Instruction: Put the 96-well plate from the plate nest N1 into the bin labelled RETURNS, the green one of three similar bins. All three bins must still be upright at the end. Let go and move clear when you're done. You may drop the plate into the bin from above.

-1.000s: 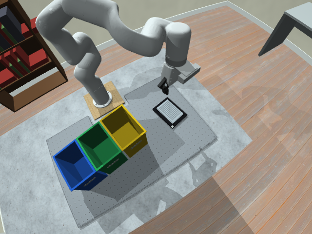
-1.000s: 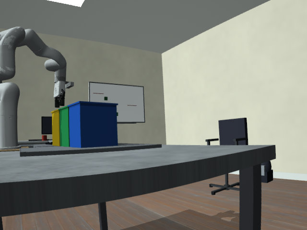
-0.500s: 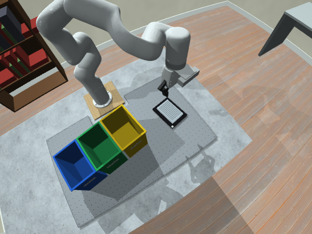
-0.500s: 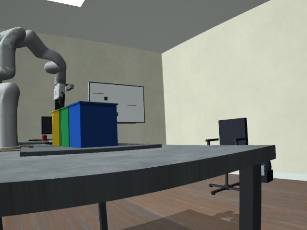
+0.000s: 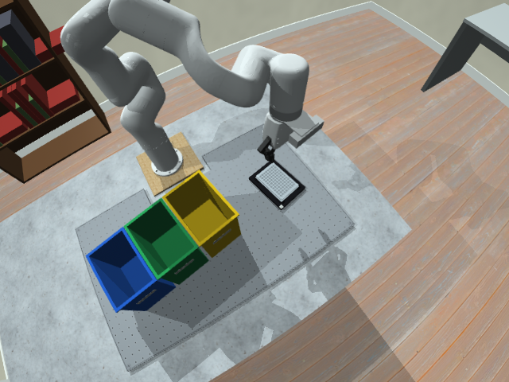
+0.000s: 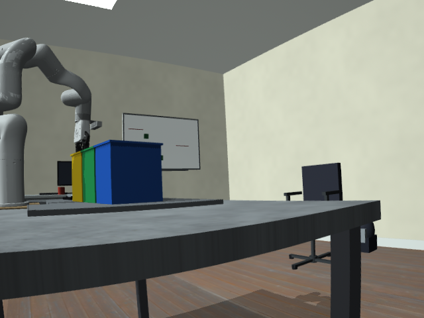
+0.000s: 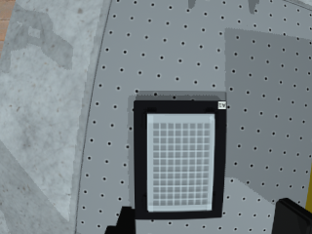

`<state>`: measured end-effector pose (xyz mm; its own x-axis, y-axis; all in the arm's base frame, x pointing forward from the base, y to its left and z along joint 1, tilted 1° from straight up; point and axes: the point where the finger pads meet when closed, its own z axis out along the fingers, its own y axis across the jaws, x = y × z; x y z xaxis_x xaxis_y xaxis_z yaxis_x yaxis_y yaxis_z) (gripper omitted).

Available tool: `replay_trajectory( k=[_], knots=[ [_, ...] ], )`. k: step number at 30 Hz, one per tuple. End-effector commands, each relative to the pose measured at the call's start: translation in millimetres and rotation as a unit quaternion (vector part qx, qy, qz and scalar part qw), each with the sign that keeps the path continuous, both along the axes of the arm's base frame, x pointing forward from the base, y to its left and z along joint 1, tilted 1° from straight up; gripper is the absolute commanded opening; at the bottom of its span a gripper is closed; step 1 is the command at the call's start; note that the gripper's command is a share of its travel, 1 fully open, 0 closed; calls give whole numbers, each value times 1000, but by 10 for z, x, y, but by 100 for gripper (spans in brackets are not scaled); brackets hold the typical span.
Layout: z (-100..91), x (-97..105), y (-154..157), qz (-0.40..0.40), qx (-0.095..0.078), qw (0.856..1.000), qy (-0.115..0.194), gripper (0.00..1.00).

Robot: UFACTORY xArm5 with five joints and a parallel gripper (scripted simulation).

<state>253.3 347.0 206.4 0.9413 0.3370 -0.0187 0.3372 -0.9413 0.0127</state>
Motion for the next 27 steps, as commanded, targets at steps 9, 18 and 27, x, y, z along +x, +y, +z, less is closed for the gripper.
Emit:
replay_trajectory(
  k=[9,18,27],
  knots=[
    [-190,5,3,0,1,1000,-1,100],
    [-307,5,0,0,1,1000,-1,100],
    [-440,4,-3,0,1,1000,-1,100]
  ],
)
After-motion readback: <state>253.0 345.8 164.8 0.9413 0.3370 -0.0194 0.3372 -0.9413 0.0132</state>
